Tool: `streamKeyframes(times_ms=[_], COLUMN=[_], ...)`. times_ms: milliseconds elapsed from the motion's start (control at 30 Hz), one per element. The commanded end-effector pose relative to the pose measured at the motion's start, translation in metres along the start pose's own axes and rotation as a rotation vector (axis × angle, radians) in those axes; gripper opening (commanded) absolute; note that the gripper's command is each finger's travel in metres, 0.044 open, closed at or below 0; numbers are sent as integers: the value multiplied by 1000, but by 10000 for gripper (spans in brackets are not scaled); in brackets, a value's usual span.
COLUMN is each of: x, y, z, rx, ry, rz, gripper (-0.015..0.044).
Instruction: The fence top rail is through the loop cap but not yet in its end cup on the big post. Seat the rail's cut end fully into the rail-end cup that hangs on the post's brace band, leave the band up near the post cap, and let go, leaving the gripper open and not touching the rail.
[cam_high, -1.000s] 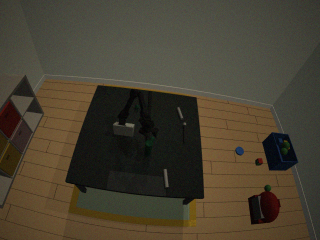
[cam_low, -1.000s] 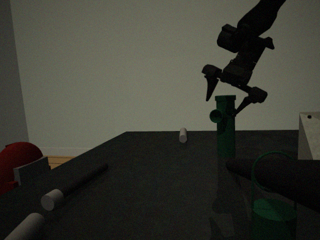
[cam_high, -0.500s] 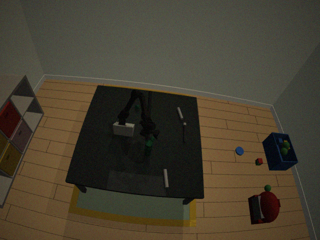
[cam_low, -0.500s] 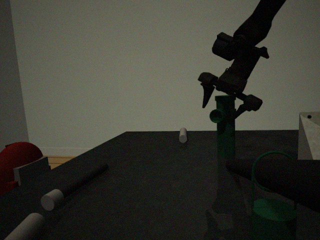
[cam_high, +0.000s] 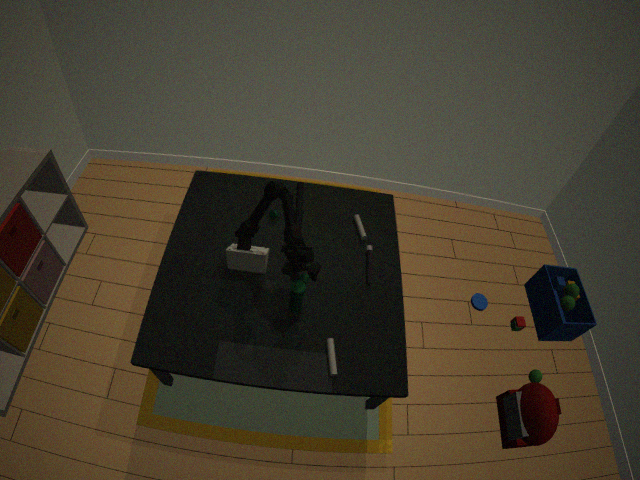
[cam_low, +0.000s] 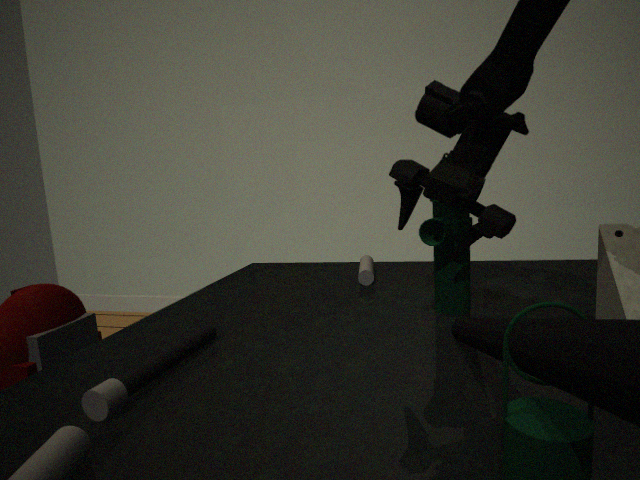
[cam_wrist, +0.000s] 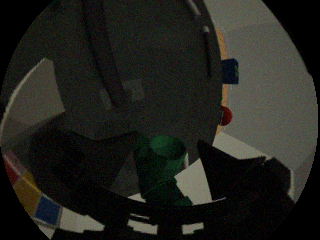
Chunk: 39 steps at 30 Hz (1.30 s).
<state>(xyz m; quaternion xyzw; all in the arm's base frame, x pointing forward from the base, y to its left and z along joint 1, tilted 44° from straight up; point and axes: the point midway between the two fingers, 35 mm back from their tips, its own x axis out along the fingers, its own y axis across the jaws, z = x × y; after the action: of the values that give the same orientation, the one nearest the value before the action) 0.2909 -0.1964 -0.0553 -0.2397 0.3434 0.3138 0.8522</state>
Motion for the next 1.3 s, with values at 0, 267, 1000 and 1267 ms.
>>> streamKeyframes(times_ms=[0, 267, 1000, 1267], x=[8, 13, 11, 8], y=[2, 2, 7, 12], z=[-1, 0, 0, -1], rx=[5, 5, -47, -98], ry=[4, 3, -26, -56], rz=[1, 1, 1, 2], gripper=[440, 361, 0, 0])
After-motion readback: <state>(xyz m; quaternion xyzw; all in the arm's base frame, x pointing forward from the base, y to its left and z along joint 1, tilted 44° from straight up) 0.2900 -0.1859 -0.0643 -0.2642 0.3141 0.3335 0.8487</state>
